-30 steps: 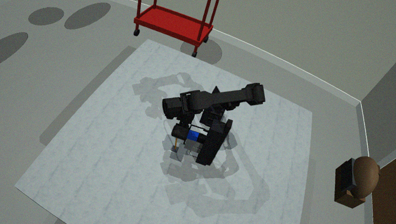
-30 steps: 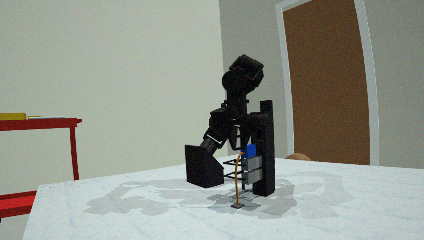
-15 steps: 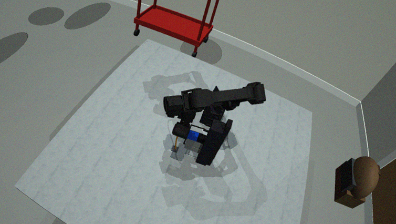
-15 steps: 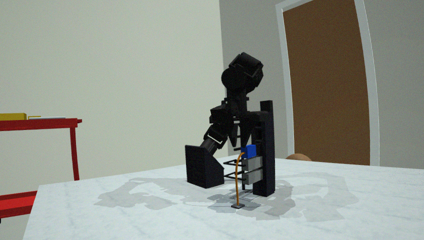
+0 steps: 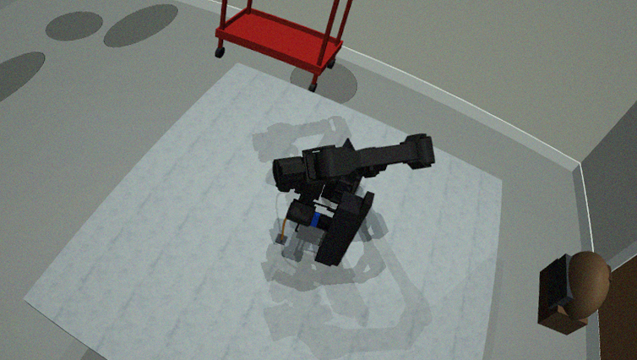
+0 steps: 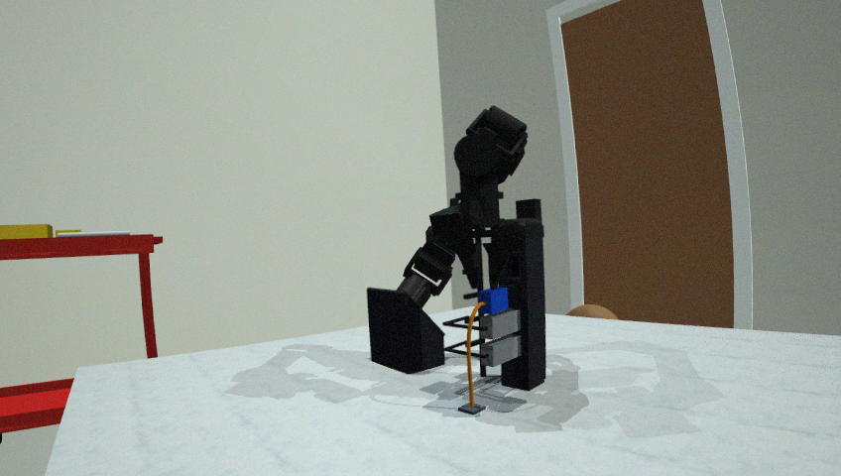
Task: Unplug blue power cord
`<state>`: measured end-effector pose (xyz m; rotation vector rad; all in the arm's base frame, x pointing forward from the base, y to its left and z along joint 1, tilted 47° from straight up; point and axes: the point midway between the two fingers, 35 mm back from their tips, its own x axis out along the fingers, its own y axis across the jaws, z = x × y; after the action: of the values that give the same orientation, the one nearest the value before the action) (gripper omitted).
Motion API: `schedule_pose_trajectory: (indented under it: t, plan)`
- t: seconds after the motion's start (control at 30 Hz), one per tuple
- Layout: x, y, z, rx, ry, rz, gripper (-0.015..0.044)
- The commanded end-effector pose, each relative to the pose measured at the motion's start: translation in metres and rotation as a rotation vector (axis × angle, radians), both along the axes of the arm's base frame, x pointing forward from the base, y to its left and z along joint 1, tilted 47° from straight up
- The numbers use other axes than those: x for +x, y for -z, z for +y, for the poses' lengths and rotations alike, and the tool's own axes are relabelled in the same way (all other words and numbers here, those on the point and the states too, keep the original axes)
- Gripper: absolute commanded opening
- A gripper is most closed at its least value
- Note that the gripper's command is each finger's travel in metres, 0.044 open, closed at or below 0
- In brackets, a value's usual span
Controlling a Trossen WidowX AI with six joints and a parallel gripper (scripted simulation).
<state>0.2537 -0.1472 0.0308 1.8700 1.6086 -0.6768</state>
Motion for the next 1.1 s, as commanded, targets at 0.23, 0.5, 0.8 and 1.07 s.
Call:
schedule_pose_trajectory:
  t: [0.23, 0.5, 0.8, 1.07]
  plan:
    - [-0.002, -0.009, 0.012, 0.009, 0.004, 0.006, 0.016]
    - [-0.001, -0.004, 0.017, 0.009, 0.004, 0.005, 0.016]
    - [0.0, -0.002, 0.018, 0.004, -0.001, 0.002, 0.0081]
    - [0.0, -0.002, 0.018, 0.004, -0.001, 0.002, 0.0008]
